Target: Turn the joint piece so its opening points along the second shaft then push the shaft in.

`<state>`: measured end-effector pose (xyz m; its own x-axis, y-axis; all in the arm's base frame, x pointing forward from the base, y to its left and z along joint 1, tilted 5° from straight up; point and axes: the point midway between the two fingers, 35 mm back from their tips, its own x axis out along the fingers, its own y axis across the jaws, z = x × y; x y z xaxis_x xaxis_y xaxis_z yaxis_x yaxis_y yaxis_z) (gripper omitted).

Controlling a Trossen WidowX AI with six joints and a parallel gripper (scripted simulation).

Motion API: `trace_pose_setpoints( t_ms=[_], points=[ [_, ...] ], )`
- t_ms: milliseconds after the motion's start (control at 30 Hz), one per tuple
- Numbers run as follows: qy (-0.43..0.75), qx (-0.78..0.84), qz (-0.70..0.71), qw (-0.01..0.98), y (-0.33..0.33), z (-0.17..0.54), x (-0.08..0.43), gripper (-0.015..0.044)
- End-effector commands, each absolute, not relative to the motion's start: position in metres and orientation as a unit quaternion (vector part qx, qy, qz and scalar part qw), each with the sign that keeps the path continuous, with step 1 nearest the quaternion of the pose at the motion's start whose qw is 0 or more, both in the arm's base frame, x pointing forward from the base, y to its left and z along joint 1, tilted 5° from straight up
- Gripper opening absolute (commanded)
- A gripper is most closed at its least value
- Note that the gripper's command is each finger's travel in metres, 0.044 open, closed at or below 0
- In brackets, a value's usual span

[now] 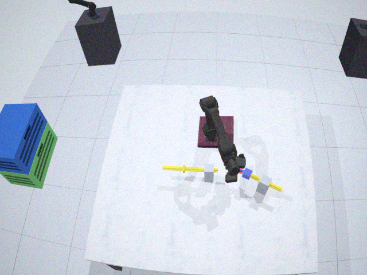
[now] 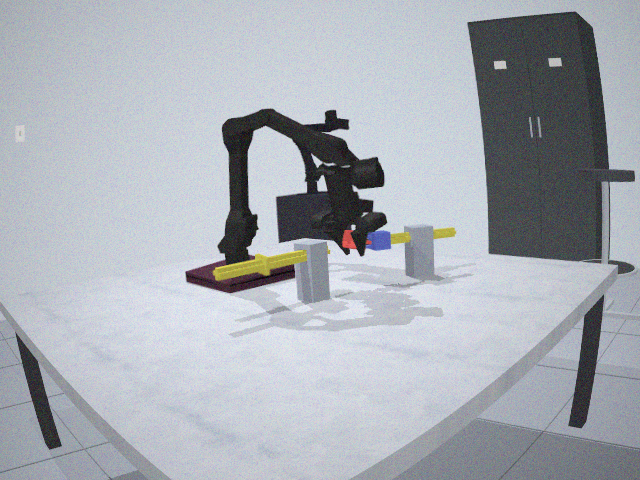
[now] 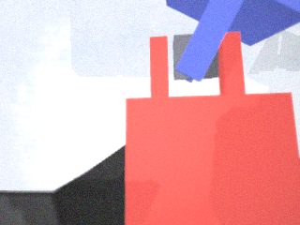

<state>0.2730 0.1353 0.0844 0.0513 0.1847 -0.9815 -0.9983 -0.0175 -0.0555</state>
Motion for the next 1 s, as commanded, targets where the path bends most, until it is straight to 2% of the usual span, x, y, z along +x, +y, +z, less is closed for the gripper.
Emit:
trace_pose_setpoints(
  t_ms=[0, 567, 733, 833, 967],
  points=[
    [0.431, -0.469, 0.537, 0.553, 0.1352, 0.0842, 0.2730, 0.0000],
    [0.432, -0.469, 0.537, 0.553, 0.1352, 0.0841, 0.2729, 0.0000],
    [0.432, -0.469, 0.537, 0.553, 0.1352, 0.0841, 0.2729, 0.0131],
    [0.432, -0.469, 0.537, 0.553, 0.1352, 0.0841, 0.2729, 0.0147],
    [0.432, -0.469, 0.537, 0.553, 0.1352, 0.0841, 0.2729, 0.0252]
  ],
)
